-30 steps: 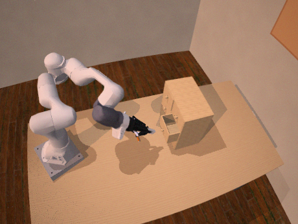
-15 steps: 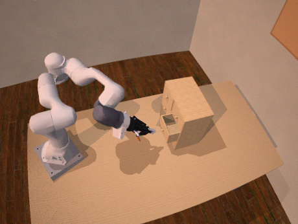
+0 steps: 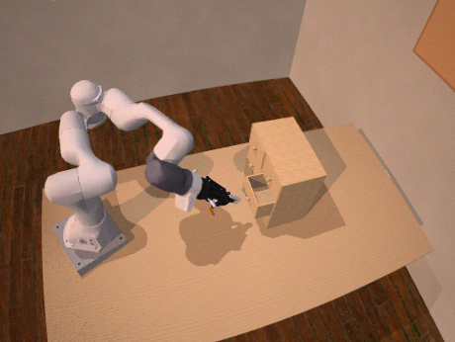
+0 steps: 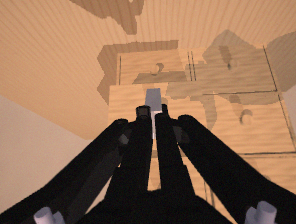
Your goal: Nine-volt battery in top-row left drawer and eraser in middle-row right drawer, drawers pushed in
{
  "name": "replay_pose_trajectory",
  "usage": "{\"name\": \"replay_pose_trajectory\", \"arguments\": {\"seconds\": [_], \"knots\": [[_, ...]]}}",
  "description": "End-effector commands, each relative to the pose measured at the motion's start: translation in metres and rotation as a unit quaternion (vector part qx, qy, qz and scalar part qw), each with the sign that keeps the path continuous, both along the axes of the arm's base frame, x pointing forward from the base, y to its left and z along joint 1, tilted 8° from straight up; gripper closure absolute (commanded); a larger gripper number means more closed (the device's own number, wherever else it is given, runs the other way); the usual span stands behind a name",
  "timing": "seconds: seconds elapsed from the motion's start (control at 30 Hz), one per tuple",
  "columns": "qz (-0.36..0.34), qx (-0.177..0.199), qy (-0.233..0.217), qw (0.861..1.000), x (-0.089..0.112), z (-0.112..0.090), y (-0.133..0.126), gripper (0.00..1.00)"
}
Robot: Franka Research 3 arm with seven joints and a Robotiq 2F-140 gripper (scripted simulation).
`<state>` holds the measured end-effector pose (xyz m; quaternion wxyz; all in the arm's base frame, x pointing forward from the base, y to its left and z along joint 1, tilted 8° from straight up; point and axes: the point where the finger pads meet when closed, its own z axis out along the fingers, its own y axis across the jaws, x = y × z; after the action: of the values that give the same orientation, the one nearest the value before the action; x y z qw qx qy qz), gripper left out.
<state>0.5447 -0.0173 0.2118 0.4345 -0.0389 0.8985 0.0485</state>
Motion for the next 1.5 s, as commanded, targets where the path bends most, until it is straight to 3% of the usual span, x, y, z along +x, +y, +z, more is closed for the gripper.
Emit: {"name": "replay_pose_trajectory", "arguments": {"seconds": [0.0, 1.47], "knots": [[-0.002, 0.002, 0.0, 1.0, 0.005, 0.0, 0.0, 1.0], [-0.002, 0.002, 0.0, 1.0, 0.069, 0.008, 0.007, 1.0]]}}
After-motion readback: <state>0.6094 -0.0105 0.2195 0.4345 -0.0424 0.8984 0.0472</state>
